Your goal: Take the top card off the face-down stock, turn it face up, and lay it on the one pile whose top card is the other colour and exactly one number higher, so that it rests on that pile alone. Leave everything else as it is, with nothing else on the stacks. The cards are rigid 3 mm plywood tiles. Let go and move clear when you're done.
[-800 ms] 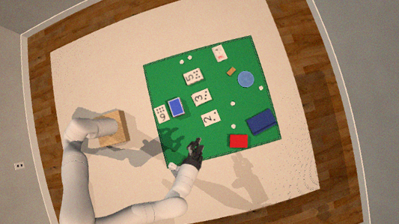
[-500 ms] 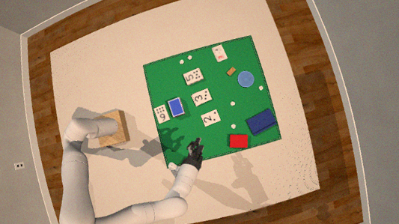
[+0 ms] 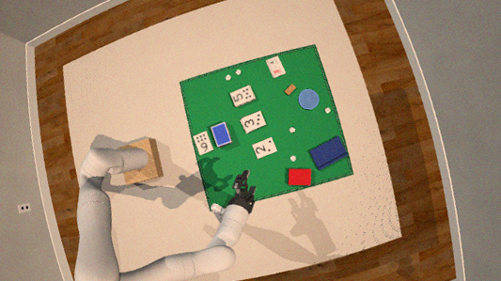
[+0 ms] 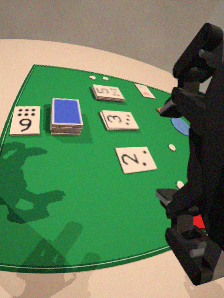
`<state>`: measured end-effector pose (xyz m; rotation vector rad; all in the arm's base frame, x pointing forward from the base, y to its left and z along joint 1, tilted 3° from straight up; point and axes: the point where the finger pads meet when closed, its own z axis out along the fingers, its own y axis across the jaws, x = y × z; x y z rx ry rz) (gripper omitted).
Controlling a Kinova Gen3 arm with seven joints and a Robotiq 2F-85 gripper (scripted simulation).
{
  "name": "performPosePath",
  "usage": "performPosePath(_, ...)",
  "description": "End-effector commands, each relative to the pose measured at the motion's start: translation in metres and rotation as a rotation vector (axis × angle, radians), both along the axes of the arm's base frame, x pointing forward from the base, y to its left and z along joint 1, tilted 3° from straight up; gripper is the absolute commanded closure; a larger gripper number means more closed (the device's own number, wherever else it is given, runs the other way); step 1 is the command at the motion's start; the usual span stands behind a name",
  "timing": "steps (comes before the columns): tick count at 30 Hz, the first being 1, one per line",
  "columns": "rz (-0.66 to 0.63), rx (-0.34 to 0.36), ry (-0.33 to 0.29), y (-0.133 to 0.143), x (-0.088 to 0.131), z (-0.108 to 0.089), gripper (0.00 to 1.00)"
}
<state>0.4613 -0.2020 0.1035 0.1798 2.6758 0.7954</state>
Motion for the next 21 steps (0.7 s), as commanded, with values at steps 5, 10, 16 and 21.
performPosePath(5,0.140,-0.070,0.021,0.030,-0.007,-0.012,0.00)
performPosePath(10,0.260,-0.132,0.035,0.052,-0.015,-0.022,0.00)
performPosePath(16,0.593,-0.296,0.048,0.098,-0.038,-0.044,0.00)
performPosePath(21,0.856,-0.417,0.034,0.126,-0.054,-0.054,0.00)
